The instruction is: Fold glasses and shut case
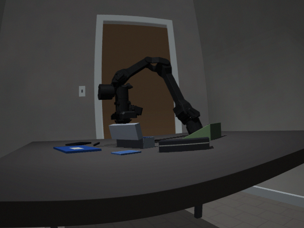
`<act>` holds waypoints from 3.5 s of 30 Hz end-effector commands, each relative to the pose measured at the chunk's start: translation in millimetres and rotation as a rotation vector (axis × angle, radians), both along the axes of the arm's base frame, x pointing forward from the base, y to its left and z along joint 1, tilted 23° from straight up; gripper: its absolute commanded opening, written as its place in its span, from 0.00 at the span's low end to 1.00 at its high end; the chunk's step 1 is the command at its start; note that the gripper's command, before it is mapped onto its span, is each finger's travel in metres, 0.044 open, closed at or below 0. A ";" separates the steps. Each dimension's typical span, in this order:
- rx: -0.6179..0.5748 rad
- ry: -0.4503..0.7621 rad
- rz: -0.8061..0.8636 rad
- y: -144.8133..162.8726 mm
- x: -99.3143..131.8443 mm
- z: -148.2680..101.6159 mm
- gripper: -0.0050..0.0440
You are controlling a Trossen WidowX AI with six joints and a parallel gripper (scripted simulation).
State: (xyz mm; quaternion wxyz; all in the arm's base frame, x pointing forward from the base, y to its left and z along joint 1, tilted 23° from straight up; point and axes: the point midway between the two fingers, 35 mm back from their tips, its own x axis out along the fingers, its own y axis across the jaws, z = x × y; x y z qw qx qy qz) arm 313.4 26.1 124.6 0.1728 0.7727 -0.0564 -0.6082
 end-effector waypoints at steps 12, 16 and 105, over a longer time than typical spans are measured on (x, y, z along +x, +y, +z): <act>0.005 -0.005 0.000 -6.7 6.2 5.5 0.10; 0.005 -0.005 0.000 -8.5 8.1 6.6 0.10; -0.001 -0.006 -0.016 -15.4 19.8 12.0 0.10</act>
